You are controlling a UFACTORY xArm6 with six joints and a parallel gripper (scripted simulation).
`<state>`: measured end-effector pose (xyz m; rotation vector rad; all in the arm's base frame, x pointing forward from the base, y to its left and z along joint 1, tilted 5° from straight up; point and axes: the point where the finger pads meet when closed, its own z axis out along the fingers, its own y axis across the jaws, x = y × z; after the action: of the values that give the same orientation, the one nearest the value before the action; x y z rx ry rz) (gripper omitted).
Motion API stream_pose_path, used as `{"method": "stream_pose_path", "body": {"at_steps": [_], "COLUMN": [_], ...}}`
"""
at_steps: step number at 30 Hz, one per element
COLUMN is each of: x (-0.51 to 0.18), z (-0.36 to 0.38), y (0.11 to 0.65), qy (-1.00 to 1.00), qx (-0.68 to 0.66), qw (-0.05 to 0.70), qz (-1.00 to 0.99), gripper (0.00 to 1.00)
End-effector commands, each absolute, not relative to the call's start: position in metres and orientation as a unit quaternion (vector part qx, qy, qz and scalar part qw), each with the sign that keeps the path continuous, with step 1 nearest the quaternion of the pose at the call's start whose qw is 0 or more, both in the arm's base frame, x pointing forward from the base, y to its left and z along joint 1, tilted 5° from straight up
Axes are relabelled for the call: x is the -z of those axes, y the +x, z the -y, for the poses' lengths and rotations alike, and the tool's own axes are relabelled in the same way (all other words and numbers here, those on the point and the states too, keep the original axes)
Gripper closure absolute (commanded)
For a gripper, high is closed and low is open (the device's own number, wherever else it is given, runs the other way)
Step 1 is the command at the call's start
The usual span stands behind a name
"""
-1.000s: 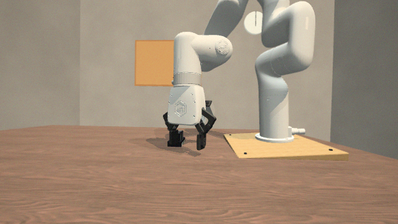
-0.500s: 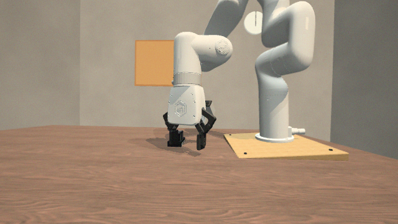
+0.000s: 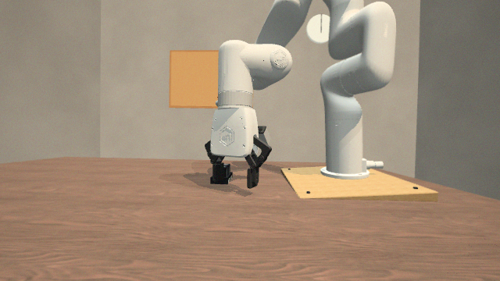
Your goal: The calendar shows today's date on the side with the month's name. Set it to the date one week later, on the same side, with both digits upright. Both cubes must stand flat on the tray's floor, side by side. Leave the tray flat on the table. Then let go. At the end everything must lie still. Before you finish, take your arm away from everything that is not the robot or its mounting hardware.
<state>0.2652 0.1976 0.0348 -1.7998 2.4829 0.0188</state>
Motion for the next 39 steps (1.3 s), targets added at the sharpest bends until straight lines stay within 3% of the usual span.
{"method": "stream_pose_path", "body": {"at_steps": [1,18,39], "x": [-0.036,-0.074,-0.072], "z": [-0.198,-0.196,-0.167], "y": [0.266,0.264,0.239], "qy": [-0.586,-0.586,-0.586], "qx": [-0.006,-0.006,-0.006], "qw": [0.039,0.039,0.039], "qz": [-0.809,-0.809,-0.809], "gripper": [0.00,0.00,0.00]}}
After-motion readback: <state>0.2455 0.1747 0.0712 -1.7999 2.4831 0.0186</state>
